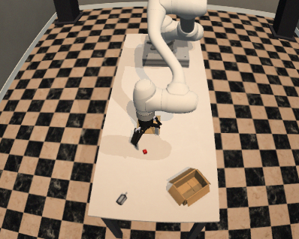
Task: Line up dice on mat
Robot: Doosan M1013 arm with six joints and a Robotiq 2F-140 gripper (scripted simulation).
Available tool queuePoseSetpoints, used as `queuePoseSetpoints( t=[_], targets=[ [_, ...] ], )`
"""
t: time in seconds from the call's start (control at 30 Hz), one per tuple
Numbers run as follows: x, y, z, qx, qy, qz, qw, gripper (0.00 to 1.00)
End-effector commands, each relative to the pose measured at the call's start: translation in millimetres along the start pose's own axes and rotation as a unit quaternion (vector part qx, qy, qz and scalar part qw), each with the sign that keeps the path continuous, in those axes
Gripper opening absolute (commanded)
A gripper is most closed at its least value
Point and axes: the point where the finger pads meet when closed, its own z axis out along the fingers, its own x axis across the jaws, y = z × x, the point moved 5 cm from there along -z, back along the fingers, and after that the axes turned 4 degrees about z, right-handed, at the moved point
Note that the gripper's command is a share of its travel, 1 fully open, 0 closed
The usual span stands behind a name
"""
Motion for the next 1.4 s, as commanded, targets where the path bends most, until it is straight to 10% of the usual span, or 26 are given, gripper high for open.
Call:
queuePoseSetpoints(
  t=[0.0,1.37],
  targets=[
    [9.5,-5.1,-1.4,-0.001,-0.001,0.000,1.000,1.00],
    [264.1,-144.3,-0.8,-0.001,-0.001,0.000,1.000,1.00]
  ],
)
